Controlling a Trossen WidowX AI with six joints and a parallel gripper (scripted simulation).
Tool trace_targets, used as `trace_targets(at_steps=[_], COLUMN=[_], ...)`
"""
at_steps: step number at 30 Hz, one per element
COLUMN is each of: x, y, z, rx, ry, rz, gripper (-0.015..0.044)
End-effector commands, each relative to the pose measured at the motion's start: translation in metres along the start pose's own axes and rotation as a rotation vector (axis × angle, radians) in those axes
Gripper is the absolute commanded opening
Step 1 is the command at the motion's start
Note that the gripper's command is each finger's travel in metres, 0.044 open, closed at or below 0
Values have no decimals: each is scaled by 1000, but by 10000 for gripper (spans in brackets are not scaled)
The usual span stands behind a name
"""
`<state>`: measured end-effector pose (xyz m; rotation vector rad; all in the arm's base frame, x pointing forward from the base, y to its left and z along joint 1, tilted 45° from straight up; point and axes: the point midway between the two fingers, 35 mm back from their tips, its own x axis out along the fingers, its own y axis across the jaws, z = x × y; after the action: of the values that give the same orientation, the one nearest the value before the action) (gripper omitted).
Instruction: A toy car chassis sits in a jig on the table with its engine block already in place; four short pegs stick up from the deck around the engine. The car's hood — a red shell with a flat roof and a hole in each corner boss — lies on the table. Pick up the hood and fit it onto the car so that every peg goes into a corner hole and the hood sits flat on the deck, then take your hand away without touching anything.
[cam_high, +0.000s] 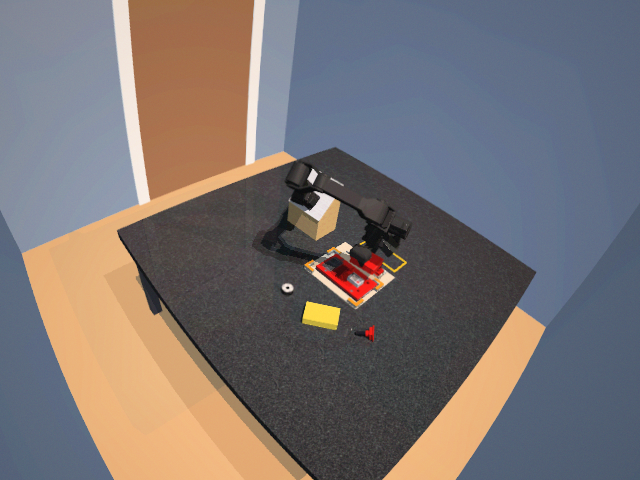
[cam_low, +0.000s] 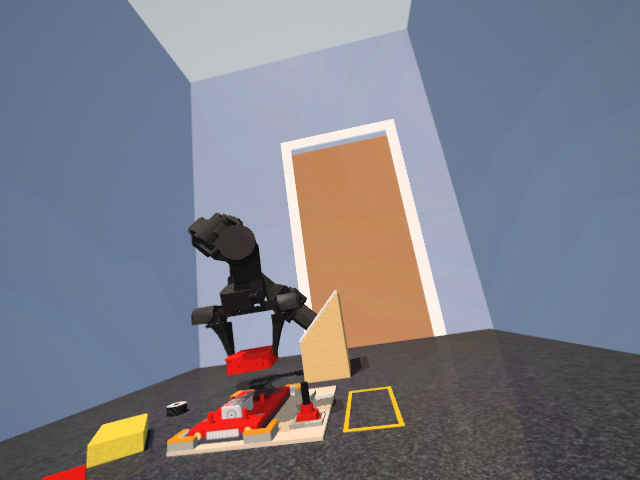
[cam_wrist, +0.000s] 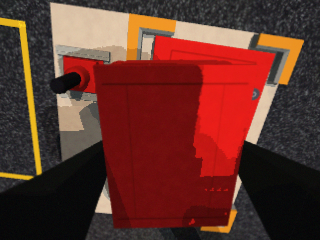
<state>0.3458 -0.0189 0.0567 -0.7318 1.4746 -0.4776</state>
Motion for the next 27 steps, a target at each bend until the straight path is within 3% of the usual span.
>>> trace_targets(at_steps=[1, 11, 22, 27], x=[-5, -2, 42, 46], y=[-30, -33, -33, -34], z=[-2, -2, -5, -5], rx=[124, 142, 142, 142], ry=[-12, -12, -12, -12], rz=[-16, -18, -20, -21], gripper=[0, 0, 0, 0])
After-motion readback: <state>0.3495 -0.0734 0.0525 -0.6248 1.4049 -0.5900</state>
